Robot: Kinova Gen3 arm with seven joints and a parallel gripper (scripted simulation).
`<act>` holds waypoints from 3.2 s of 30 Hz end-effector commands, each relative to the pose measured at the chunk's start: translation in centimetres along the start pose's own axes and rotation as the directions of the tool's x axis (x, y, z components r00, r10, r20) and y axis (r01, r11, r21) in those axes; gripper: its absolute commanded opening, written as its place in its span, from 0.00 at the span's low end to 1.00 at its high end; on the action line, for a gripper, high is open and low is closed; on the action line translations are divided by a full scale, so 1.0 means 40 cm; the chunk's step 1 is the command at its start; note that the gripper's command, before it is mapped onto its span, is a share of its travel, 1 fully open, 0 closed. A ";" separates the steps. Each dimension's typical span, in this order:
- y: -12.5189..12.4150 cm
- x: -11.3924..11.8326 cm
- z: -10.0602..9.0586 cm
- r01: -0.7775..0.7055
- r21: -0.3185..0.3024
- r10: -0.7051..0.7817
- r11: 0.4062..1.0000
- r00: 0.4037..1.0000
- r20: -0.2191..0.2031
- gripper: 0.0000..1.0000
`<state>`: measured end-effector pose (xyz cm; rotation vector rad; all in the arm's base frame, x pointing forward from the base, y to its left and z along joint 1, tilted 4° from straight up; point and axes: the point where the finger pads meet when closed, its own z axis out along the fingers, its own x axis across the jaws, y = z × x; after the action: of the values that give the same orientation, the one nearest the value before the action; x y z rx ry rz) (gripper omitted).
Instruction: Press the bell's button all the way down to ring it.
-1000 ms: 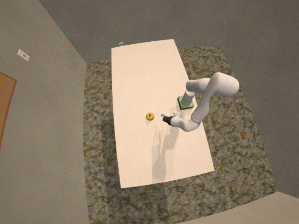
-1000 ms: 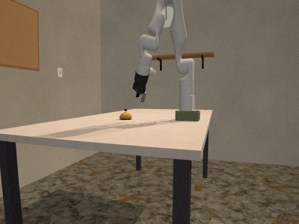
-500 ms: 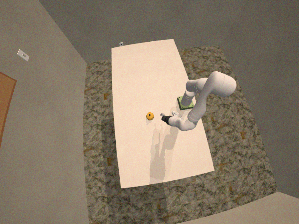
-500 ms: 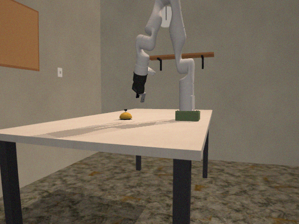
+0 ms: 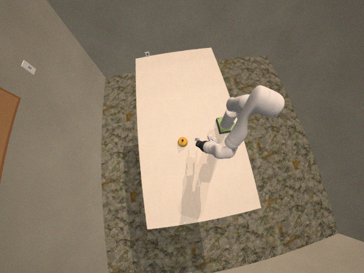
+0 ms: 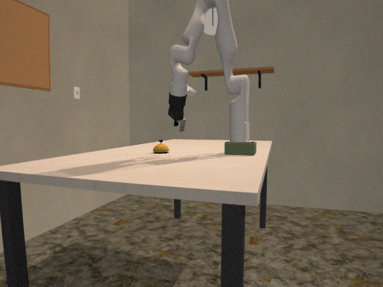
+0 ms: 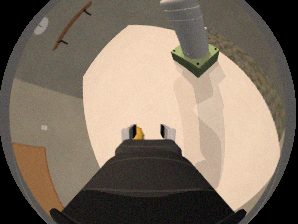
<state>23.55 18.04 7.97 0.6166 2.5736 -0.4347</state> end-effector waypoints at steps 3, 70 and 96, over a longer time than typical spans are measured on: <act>0.002 -0.010 0.006 -0.029 0.011 0.029 1.000 0.999 -0.024 1.00; 0.023 -0.070 0.045 -0.218 0.088 0.232 0.972 0.948 -0.217 1.00; 0.037 -0.105 0.057 -0.290 0.108 0.309 0.951 0.909 -0.281 1.00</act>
<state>28.23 17.11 7.76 1.1474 2.6851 -0.3437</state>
